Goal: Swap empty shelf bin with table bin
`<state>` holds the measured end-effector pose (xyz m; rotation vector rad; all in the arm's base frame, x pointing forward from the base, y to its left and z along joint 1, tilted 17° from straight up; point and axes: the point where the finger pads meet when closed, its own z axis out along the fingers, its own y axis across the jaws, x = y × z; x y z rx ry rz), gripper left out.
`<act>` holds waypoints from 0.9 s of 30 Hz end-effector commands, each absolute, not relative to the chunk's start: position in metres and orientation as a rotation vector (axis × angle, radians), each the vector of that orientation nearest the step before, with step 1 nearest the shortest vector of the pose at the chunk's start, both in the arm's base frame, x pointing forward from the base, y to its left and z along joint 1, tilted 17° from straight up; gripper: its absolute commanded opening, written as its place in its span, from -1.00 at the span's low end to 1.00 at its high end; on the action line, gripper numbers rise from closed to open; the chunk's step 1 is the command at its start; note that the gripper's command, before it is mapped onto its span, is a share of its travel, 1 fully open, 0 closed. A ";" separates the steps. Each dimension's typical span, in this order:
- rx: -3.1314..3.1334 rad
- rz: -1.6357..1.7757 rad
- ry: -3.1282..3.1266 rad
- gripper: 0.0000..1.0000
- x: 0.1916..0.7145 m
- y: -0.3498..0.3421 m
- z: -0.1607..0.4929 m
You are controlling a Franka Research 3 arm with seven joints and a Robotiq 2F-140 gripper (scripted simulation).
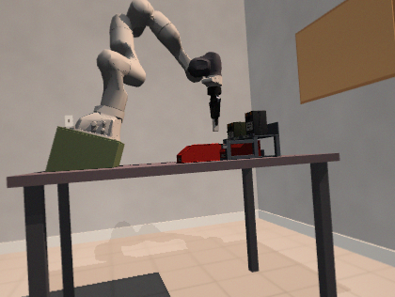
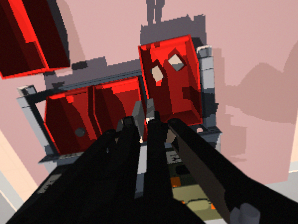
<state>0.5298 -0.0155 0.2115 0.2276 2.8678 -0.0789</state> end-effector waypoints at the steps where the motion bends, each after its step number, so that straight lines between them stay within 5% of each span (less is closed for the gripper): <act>1: 0.216 -0.076 2.875 -0.88 0.527 -0.014 0.213; 27: 0.216 -0.076 2.875 -1.00 0.527 -0.014 0.214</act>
